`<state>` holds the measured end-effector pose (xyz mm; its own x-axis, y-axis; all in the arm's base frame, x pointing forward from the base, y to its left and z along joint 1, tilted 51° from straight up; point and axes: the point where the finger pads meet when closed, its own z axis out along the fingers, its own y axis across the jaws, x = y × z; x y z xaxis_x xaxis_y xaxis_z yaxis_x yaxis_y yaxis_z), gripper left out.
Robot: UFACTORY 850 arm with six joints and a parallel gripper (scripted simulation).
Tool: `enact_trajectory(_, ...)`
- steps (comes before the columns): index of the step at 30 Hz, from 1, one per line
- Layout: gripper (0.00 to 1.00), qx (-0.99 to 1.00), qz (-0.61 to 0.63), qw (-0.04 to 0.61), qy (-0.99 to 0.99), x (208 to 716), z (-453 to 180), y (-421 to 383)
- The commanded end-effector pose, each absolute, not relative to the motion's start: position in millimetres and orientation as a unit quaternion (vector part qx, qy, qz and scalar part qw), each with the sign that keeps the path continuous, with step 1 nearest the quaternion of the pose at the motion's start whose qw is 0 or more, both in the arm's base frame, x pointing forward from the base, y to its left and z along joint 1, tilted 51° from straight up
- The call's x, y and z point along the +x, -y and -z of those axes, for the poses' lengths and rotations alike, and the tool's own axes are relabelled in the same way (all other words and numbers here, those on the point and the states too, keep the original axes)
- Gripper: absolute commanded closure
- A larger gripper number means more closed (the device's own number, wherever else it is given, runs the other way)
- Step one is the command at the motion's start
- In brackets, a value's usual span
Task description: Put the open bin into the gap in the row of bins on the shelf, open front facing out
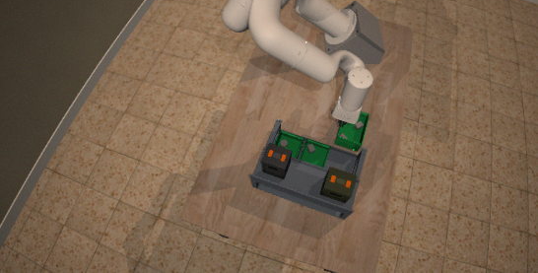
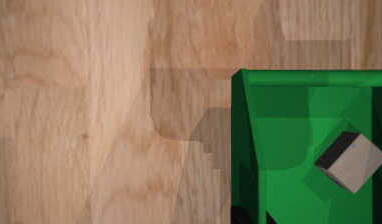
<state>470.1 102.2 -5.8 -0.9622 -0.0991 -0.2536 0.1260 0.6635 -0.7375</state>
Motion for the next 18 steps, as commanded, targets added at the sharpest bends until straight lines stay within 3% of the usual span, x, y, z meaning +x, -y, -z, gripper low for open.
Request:
enact_trajectory(1, 1.0, 0.007, 0.41, 0.138, -0.902, 467.8, 10.3, -98.1)
enact_trajectory(18, 1.0, 0.007, 0.41, 0.138, -0.902, 464.3, 16.7, -91.6)
